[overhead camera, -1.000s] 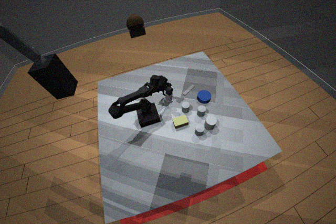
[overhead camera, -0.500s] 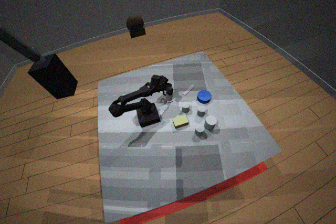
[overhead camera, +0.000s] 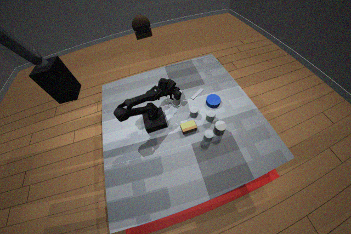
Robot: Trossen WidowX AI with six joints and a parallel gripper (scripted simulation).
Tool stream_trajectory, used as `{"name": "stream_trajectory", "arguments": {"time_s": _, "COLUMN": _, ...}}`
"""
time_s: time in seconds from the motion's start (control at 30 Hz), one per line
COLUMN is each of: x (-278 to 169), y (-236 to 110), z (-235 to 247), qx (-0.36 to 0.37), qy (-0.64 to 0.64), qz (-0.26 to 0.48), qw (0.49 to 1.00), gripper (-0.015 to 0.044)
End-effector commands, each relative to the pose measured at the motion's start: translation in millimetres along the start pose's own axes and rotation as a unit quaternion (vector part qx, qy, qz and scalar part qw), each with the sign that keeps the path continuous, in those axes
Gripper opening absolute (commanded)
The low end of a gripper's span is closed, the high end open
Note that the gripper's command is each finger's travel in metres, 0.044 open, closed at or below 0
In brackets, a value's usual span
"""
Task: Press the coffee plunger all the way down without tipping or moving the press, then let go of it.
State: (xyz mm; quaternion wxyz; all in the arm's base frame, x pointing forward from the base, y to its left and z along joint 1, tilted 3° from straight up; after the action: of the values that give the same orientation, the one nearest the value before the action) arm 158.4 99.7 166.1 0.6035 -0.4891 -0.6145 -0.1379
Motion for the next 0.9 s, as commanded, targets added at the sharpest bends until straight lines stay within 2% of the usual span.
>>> {"name": "stream_trajectory", "arguments": {"time_s": 0.0, "x": -2.5, "y": 2.0, "z": 0.7, "qx": 0.002, "qy": 0.004, "qz": 0.010, "qw": 1.000, "gripper": 0.0117}}
{"name": "stream_trajectory", "arguments": {"time_s": 0.7, "x": 1.1, "y": 2.4, "z": -0.1, "qx": 0.000, "qy": 0.000, "qz": 0.001, "qw": 1.000, "gripper": 0.0117}}
{"name": "stream_trajectory", "arguments": {"time_s": 0.87, "x": 1.1, "y": 2.4, "z": -0.1, "qx": 0.000, "qy": 0.000, "qz": 0.001, "qw": 1.000, "gripper": 0.0248}}
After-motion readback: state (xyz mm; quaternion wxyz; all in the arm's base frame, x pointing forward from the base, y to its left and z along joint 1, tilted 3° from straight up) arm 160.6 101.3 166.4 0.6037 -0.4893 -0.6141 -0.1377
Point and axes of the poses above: the point midway between the two fingers, 35 mm back from their tips, its own y axis out along the fingers, its own z axis across the jaws, x = y × z, the point moved 7 cm from there along -y, back along the fingers, and after that the axes turned 15 degrees about -y, right-handed, at the moved point
